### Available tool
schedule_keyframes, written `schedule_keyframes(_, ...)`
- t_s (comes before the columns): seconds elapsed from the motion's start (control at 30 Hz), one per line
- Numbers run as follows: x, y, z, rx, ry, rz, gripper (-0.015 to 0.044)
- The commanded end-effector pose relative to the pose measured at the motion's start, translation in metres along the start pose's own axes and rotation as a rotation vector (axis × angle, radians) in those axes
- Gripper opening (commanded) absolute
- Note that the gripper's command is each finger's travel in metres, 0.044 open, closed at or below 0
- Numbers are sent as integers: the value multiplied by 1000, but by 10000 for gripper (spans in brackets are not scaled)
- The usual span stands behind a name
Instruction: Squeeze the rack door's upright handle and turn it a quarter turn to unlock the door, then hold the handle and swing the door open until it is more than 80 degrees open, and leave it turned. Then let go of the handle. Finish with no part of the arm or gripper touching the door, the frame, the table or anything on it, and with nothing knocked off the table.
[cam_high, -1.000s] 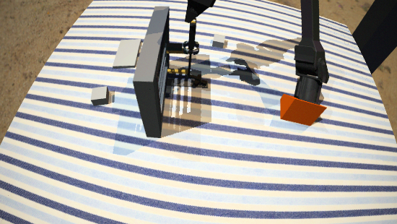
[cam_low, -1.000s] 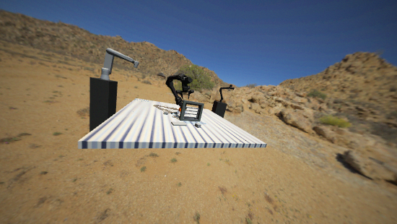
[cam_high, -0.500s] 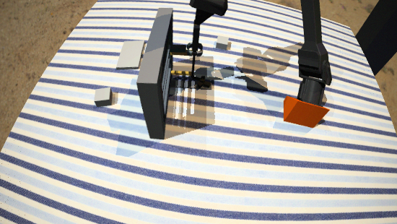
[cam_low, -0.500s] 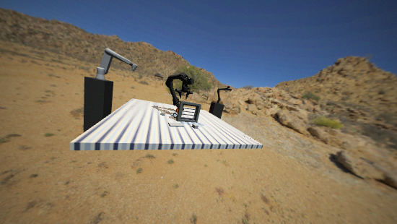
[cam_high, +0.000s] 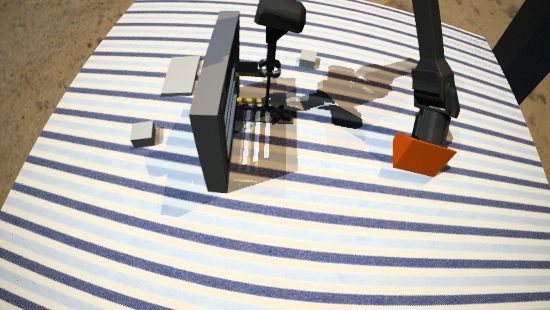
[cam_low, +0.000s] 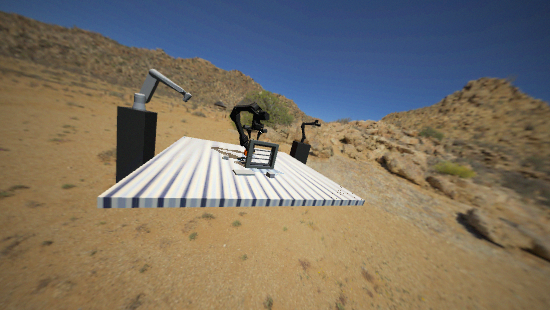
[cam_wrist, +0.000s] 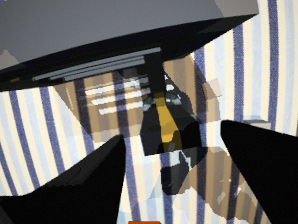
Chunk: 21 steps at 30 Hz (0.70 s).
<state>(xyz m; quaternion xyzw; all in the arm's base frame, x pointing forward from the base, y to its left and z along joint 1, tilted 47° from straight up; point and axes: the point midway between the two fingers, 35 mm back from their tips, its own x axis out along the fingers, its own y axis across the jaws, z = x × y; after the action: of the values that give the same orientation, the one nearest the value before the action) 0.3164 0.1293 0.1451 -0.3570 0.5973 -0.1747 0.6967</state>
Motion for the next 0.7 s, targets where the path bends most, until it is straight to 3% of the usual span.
schedule_keyframes(0.0, 7, 1, -1, -18, 29, -2, 281)
schedule_keyframes(0.67, 39, 1, -4, -48, 138, -8, 281)
